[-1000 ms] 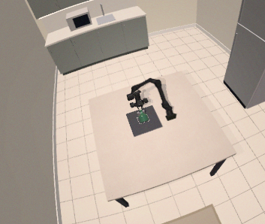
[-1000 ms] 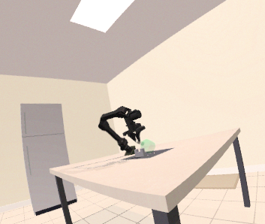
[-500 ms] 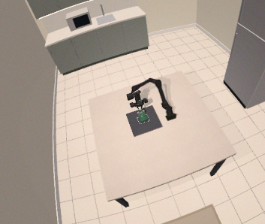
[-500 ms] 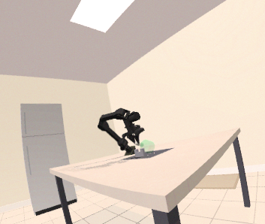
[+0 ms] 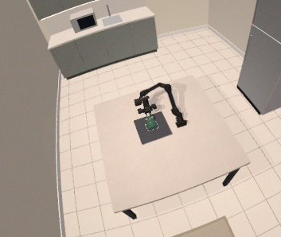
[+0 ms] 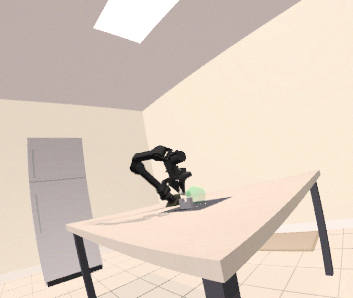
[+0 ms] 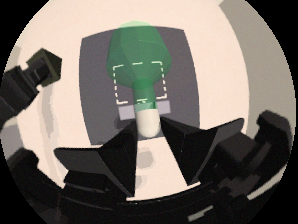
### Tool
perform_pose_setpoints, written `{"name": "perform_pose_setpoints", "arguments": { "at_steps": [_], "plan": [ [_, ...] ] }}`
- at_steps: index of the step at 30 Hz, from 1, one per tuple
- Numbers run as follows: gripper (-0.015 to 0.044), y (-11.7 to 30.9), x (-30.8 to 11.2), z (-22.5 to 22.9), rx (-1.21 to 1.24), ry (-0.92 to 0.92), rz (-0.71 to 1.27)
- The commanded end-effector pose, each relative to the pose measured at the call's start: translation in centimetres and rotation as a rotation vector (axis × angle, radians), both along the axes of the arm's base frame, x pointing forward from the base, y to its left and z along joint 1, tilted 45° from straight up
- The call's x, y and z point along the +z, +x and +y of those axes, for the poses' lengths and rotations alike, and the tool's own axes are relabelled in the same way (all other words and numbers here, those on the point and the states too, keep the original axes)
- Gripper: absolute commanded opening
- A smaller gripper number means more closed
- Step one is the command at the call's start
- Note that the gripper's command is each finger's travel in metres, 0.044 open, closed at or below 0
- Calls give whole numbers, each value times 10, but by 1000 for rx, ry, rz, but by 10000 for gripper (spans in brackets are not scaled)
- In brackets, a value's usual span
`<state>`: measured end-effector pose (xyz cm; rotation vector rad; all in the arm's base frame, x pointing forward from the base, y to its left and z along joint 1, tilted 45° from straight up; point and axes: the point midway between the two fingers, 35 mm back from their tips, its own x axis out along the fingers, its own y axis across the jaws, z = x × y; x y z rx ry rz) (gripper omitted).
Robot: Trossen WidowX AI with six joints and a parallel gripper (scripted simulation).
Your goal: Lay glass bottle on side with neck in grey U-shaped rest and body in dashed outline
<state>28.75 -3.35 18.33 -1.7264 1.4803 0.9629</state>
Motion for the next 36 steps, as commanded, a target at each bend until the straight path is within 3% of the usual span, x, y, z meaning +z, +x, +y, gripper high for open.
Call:
{"name": "perform_pose_setpoints", "arguments": {
  "at_steps": [1,36],
  "plan": [
    [119,0,-2,-3,2,-1,1],
    [119,3,-7,-25,-16,-4,-6]
  ]
}}
